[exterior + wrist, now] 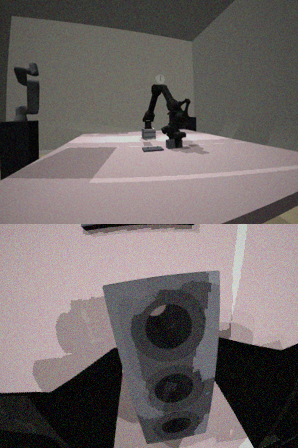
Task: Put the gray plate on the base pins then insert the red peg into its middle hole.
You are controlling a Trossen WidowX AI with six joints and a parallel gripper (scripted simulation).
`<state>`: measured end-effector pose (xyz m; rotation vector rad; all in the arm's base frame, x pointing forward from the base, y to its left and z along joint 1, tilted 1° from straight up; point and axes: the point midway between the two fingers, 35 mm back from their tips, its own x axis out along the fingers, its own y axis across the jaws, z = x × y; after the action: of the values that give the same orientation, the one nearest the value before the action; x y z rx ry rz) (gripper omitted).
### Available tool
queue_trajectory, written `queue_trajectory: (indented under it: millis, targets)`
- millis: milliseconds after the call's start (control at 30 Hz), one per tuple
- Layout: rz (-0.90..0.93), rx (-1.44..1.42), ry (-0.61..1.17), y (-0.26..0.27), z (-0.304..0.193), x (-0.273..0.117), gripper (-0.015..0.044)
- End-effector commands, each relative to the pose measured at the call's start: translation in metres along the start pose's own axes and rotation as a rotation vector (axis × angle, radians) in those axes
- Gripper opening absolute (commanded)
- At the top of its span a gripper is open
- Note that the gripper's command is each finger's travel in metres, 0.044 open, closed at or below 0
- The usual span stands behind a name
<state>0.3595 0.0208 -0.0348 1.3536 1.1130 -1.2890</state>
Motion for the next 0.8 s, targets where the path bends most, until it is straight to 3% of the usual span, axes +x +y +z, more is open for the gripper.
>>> queue_trajectory:
  millis: [0,500,767]
  targets:
    - [-0.003,0.003,0.003,-0.001,0.0,0.001,0.0099]
    - [-0.003,0.003,0.003,-0.001,0.0,0.001,0.0]
    - [-0.003,0.003,0.003,0.002,-0.002,-0.012,0.0]
